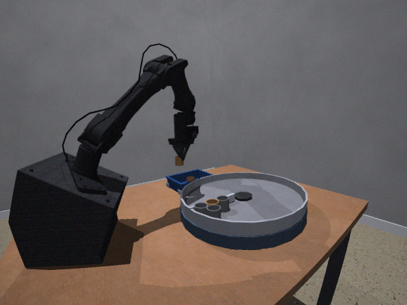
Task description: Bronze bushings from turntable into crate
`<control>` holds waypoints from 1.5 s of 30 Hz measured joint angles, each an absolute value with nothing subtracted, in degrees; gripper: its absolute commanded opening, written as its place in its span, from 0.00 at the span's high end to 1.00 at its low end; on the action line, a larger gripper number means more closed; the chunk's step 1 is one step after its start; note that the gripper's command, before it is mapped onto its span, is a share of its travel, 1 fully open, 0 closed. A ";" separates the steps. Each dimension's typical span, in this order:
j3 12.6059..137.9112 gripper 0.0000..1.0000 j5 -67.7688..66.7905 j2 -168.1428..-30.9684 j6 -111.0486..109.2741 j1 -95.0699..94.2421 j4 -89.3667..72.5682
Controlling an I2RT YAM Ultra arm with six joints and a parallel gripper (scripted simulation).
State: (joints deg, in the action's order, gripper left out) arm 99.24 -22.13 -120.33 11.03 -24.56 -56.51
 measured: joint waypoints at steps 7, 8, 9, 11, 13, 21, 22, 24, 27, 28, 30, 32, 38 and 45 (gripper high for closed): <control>99.31 1.00 -22.13 -120.36 11.03 -24.56 -56.66; 99.44 1.00 -22.13 -120.33 11.03 -24.56 -56.77; 99.61 1.00 -22.13 -120.33 11.00 -24.56 -56.82; 99.98 1.00 -22.13 -120.31 11.00 -24.56 -56.80; 100.18 1.00 -22.13 -120.33 11.00 -24.56 -56.80; 100.20 1.00 -22.13 -120.33 11.00 -24.56 -56.82; 100.20 1.00 -22.13 -120.33 11.00 -24.56 -56.82; 100.20 1.00 -22.13 -120.33 11.00 -24.56 -56.82; 100.20 1.00 -22.13 -120.33 11.00 -24.56 -56.82; 100.20 1.00 -22.13 -120.33 11.00 -24.56 -56.82; 100.20 1.00 -22.13 -120.33 11.00 -24.56 -56.82; 100.20 1.00 -22.13 -120.33 11.00 -24.56 -56.82; 100.20 1.00 -22.13 -120.33 11.00 -24.56 -56.82; 100.20 1.00 -22.13 -120.33 11.00 -24.56 -56.82</control>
